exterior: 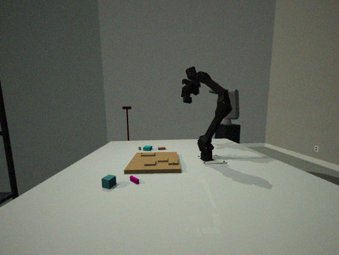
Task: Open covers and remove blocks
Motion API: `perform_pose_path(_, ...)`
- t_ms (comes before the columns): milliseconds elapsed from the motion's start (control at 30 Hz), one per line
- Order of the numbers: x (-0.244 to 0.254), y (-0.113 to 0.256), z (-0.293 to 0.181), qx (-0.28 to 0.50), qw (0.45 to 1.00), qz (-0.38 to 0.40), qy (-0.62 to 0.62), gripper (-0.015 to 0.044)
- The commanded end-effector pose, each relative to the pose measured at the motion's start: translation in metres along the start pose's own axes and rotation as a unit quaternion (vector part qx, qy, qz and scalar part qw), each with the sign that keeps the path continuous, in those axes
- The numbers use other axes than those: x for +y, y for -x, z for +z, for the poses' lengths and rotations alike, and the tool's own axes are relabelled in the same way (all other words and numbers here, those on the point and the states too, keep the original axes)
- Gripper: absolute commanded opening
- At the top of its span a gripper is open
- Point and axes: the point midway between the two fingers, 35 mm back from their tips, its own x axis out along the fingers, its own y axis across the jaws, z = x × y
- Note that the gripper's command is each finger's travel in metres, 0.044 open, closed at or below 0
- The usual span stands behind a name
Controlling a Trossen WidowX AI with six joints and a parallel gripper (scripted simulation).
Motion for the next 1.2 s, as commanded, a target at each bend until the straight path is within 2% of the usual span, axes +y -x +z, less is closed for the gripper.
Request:
perform_pose_path(0, -0.012, -0.014, -0.015, 0.024, 0.998, -0.03, 0.049, 0.0)
perform_pose_path(567, -0.059, -0.045, -0.075, 0.12, 0.964, -0.109, 0.21, 0.0)
perform_pose_path(1167, -0.13, -0.058, -0.14, 0.233, 0.866, -0.175, 0.407, 0.0)
